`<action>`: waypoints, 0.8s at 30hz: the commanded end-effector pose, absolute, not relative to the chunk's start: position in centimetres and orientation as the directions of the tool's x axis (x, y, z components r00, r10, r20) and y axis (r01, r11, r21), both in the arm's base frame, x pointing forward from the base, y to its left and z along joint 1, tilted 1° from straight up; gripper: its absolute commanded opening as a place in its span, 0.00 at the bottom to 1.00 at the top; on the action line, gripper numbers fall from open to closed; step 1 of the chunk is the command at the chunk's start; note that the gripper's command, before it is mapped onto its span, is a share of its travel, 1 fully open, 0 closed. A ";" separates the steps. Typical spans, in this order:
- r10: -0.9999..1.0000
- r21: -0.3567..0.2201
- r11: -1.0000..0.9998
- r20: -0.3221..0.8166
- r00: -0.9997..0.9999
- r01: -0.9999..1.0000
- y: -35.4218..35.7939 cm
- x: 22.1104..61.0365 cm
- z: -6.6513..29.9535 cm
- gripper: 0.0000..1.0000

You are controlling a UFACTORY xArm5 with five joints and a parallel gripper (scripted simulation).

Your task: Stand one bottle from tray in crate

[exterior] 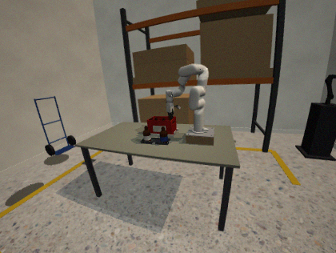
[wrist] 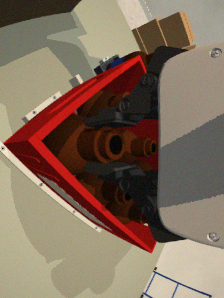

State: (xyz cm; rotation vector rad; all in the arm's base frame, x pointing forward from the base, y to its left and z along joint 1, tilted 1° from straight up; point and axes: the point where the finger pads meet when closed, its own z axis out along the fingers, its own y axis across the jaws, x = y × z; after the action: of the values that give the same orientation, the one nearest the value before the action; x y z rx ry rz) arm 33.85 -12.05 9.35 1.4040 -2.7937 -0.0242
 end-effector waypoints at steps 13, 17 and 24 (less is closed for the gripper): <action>-0.802 0.017 0.597 0.005 -0.597 -0.802 -12.1 34.0 8.9 0.00; -0.802 0.017 0.597 0.005 -0.597 -0.802 -12.1 34.0 8.9 0.00; -0.802 0.017 0.597 0.005 -0.597 -0.802 -12.1 34.0 8.9 0.00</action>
State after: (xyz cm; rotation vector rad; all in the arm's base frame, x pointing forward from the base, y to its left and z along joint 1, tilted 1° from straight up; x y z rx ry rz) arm 33.85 -12.05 8.80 1.4040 -2.7939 -0.0239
